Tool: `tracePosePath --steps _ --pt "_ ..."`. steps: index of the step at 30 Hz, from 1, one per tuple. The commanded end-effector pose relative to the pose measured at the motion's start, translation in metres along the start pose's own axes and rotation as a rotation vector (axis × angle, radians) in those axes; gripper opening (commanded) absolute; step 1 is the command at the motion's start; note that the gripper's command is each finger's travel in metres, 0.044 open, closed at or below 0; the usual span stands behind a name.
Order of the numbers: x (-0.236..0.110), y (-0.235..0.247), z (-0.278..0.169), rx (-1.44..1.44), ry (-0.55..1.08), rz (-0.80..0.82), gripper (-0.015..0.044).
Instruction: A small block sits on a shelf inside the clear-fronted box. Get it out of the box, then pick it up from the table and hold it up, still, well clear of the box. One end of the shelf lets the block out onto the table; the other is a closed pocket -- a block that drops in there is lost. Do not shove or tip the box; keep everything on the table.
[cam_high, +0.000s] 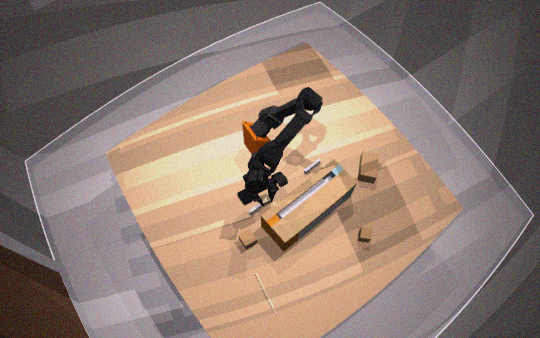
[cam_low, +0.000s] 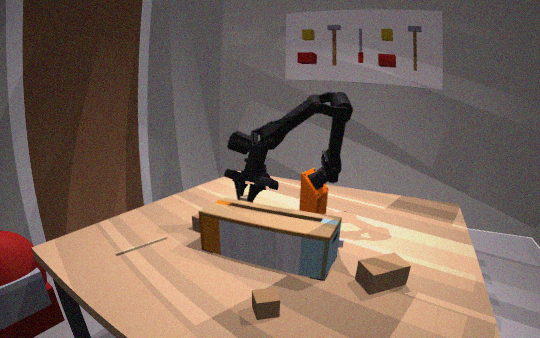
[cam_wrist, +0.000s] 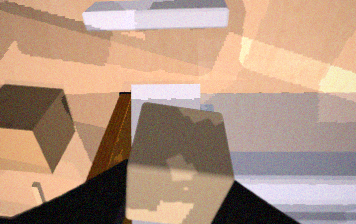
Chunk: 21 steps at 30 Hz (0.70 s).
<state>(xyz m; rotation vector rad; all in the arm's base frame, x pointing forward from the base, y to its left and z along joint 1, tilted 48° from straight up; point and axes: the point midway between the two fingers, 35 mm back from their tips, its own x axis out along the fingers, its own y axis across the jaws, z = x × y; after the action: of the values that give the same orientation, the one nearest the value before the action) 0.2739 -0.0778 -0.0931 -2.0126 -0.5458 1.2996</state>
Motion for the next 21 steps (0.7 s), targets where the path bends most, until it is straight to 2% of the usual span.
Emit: tracePosePath --steps 1,15,21 --pt "-0.018 -0.001 0.001 0.089 0.004 0.045 0.0000" --pt "-0.075 -0.005 0.007 0.383 0.057 0.181 0.0000" --pt "-0.078 -0.005 0.008 0.397 0.060 0.187 0.0000"
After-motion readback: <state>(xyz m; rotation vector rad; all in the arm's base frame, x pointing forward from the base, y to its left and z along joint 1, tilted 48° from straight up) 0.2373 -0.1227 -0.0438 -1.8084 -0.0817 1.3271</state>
